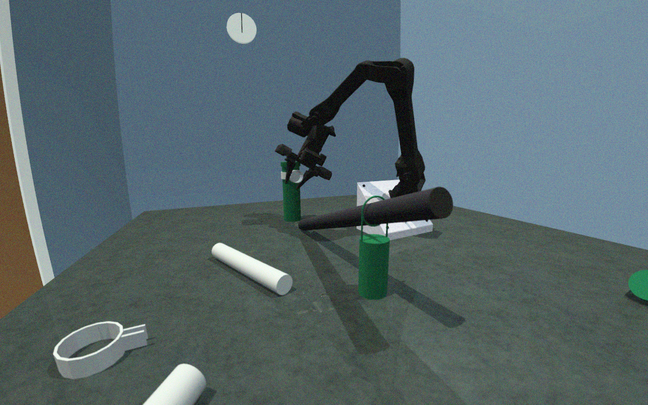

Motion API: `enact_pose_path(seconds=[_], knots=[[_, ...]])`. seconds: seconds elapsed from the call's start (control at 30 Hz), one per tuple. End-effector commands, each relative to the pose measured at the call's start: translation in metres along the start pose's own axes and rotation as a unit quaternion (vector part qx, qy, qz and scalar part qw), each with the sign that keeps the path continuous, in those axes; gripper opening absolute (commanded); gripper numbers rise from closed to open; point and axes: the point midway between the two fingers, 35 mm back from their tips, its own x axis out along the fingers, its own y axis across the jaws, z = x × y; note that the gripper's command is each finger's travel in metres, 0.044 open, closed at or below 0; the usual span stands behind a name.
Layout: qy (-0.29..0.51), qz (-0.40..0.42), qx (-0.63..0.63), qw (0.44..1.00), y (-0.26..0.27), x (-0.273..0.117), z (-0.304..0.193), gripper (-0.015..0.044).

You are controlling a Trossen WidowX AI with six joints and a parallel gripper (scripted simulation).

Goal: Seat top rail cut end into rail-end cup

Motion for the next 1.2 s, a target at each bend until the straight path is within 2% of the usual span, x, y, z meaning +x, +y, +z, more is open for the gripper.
enact_pose_path(seconds=[0.0,1.07,1.17], knots=[[-0.01,-0.001,-0.012,1.0,0.002,-0.0008,0.0002,0.0],[-0.016,-0.001,-0.022,1.0,0.0044,-0.0026,-0.0003,0.0],[-0.016,-0.001,-0.022,1.0,0.0044,-0.0026,-0.0003,0.0079]])
